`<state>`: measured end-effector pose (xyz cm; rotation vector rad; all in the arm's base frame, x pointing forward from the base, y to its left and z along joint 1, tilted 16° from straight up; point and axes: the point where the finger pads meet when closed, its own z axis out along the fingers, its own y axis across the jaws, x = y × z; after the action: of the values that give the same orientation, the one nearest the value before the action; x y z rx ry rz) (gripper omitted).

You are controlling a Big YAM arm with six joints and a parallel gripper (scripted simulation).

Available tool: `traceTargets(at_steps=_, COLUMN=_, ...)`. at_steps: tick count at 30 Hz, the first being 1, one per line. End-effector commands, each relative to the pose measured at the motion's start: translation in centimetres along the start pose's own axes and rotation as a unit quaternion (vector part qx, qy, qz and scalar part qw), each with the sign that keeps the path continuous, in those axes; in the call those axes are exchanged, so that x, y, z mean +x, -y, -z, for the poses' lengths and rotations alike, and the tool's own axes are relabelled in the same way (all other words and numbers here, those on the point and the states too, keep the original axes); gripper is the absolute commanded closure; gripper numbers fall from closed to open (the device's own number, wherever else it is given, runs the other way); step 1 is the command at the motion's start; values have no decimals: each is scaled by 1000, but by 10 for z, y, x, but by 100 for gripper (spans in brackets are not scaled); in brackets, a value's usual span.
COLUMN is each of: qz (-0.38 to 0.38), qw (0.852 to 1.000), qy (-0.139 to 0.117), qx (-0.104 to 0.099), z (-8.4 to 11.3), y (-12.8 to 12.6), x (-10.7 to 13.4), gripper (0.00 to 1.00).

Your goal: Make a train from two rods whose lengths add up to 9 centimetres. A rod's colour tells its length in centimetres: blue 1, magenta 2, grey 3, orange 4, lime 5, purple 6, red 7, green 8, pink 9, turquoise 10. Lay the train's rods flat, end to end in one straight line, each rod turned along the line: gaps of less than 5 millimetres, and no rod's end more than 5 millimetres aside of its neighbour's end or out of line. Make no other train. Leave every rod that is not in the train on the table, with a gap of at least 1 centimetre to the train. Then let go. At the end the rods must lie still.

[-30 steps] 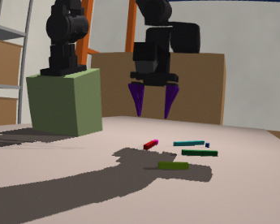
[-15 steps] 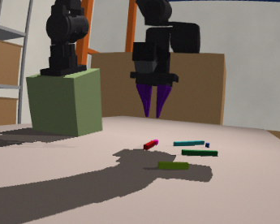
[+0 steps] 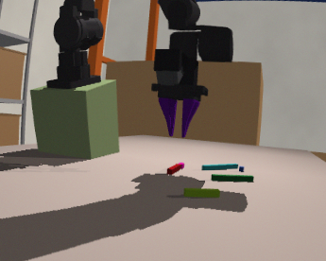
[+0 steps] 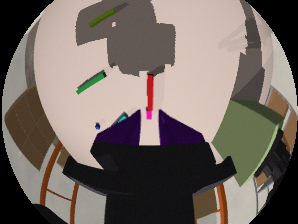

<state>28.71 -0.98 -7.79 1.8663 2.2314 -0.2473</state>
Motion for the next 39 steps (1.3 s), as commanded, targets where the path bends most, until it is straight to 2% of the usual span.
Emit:
traceTargets(at_steps=1, qz=-17, qw=1000, qy=1, qx=-14, z=4, y=-4, x=-5, gripper=77)
traceTargets(at_steps=7, qz=-17, qw=1000, qy=1, qx=-12, z=3, y=-4, x=-4, gripper=77)
traceTargets(at_steps=13, qz=-12, qw=1000, qy=0, qx=0, z=-5, y=2, x=-3, gripper=77)
traceTargets(at_steps=17, qz=-10, qw=1000, qy=0, qx=-4, z=-6, y=0, x=-3, gripper=77)
traceTargets(at_steps=21, qz=-6, qw=1000, qy=0, qx=0, z=-10, y=2, x=-3, gripper=77)
traceTargets(at_steps=22, qz=-6, qw=1000, qy=1, qx=-10, z=-6, y=-3, x=-4, gripper=77)
traceTargets(at_steps=24, qz=-3, qw=1000, qy=0, qx=0, z=-13, y=2, x=-2, gripper=77)
traceTargets(at_steps=38, qz=-3, qw=1000, qy=0, qx=0, z=-31, y=3, x=-2, gripper=77)
traceTargets(at_steps=39, qz=-8, qw=1000, qy=1, qx=-15, z=-25, y=-5, x=-5, gripper=77)
